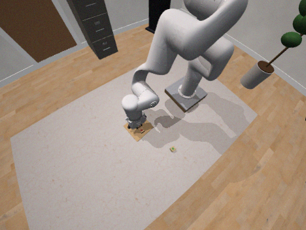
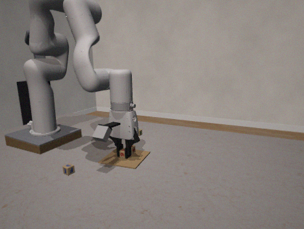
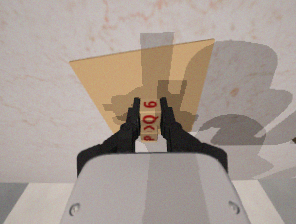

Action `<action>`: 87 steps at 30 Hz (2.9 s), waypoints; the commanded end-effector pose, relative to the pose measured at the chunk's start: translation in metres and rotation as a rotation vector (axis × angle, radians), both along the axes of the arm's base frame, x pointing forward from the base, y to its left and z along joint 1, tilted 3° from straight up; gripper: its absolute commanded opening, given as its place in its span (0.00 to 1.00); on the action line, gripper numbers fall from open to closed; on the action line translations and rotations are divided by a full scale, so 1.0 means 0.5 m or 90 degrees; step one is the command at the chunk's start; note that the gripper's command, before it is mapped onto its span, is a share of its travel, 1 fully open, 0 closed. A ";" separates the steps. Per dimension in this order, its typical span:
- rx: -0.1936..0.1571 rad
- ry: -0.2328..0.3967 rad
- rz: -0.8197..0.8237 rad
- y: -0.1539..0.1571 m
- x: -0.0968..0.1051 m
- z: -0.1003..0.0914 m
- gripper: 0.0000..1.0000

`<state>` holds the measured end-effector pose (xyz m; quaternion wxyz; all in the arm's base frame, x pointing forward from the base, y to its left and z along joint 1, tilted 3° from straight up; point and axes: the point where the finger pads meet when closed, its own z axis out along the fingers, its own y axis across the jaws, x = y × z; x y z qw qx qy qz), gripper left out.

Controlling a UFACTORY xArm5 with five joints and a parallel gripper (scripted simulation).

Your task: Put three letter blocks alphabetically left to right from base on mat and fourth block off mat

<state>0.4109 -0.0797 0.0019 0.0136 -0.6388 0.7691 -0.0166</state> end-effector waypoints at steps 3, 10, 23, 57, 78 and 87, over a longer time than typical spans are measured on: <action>0.000 -0.002 0.000 0.000 0.002 0.002 0.21; 0.000 -0.002 0.000 0.000 0.002 0.002 0.21; 0.000 -0.002 0.000 0.000 0.002 0.002 0.21; 0.000 -0.002 0.000 0.002 -0.006 0.200 0.21; 0.000 -0.002 0.000 0.005 -0.002 0.202 0.21; 0.000 -0.002 0.000 0.005 -0.002 0.195 0.21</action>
